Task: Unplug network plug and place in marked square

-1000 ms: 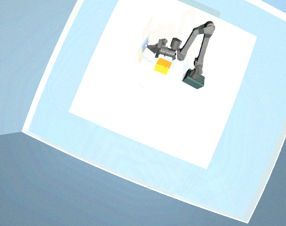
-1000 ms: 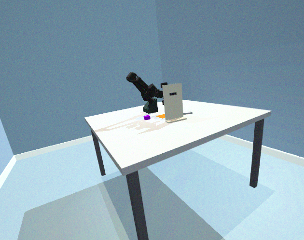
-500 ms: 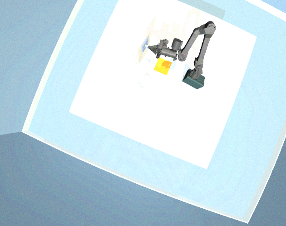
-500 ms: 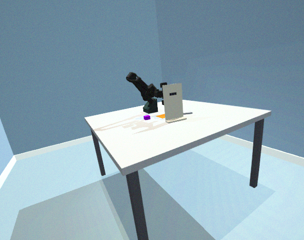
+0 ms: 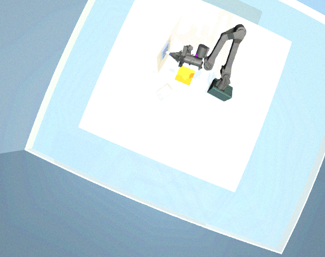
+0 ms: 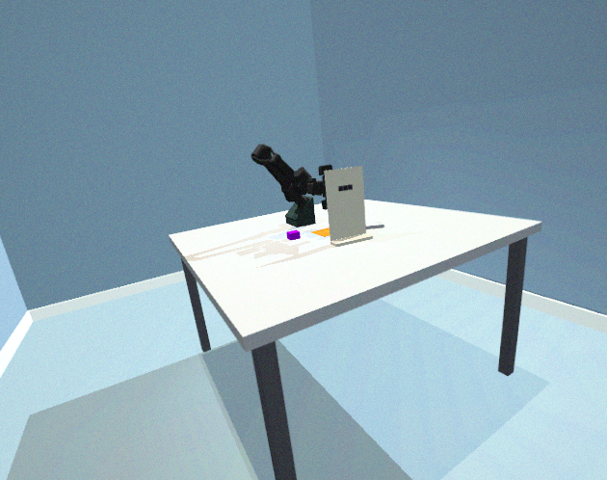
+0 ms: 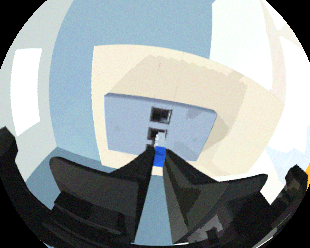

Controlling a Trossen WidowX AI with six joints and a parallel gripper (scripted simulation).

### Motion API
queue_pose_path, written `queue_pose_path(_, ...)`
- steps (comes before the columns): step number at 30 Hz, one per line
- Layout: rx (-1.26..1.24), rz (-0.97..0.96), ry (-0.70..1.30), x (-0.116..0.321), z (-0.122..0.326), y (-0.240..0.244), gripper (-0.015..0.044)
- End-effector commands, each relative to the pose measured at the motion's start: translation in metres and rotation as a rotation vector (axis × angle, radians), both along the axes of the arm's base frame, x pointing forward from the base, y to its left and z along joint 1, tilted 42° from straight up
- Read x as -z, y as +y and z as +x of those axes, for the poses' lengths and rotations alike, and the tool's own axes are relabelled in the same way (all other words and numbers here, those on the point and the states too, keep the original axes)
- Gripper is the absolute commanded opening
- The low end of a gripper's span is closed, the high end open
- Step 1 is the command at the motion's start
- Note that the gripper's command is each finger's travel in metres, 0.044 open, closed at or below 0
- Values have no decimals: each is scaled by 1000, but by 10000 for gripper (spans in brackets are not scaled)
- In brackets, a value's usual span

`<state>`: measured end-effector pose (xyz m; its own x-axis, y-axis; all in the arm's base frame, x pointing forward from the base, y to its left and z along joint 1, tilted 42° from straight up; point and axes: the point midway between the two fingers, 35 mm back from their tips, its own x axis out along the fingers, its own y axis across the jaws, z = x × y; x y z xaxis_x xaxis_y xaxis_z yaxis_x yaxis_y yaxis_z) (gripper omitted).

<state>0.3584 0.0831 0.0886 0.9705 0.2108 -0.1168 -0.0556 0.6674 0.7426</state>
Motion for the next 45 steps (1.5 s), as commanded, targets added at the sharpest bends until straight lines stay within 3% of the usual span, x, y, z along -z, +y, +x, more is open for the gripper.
queue_pose_path(1,2,-2,6,2,-5,-1,0)
queue_pose_path(45,2,-2,7,1,-31,-4,0)
